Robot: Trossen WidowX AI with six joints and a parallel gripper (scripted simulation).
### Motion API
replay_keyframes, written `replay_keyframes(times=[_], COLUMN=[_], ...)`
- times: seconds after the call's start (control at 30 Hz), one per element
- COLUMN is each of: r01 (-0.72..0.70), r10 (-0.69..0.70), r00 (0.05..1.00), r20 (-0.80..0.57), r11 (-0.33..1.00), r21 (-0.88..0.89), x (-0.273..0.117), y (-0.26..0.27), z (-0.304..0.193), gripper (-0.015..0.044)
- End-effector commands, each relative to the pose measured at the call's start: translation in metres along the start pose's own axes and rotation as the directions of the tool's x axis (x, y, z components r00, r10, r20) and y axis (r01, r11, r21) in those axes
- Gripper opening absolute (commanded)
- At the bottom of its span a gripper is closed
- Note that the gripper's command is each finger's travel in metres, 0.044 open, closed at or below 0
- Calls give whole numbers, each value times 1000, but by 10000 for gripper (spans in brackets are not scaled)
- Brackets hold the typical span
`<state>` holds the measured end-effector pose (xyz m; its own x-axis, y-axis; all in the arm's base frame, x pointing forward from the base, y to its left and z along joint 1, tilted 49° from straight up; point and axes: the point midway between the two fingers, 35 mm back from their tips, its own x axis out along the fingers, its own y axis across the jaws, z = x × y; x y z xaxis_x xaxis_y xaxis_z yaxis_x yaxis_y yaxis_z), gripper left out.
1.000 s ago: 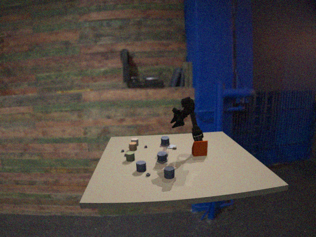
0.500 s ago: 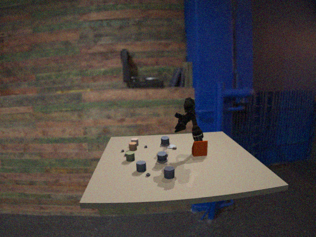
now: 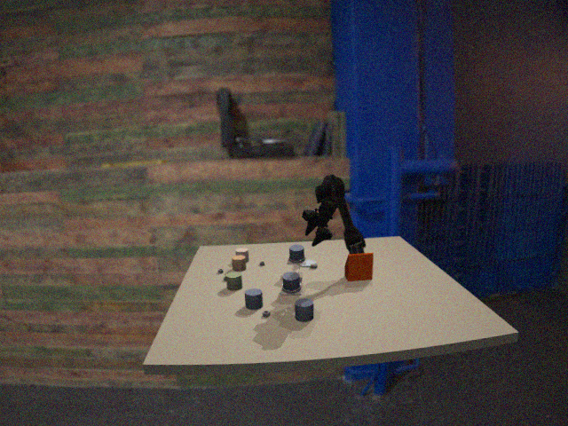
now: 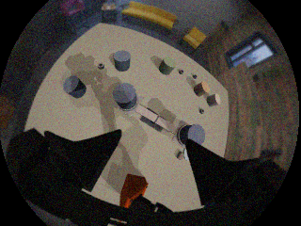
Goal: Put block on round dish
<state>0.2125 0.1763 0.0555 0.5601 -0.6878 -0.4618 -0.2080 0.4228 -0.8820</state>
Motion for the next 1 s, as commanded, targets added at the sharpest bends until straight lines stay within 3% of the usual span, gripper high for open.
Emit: replay_keyframes(times=[0.0, 0.5, 0.97], r01=[-31, -247, -459], r10=[26, 133, 234], r00=[998, 957, 888], r20=[-54, -259, -397], r11=[994, 842, 513], r21=[-104, -480, -725], x=[8, 53, 102], y=[8, 37, 63], z=[10, 44, 68], gripper=[440, 440, 440])
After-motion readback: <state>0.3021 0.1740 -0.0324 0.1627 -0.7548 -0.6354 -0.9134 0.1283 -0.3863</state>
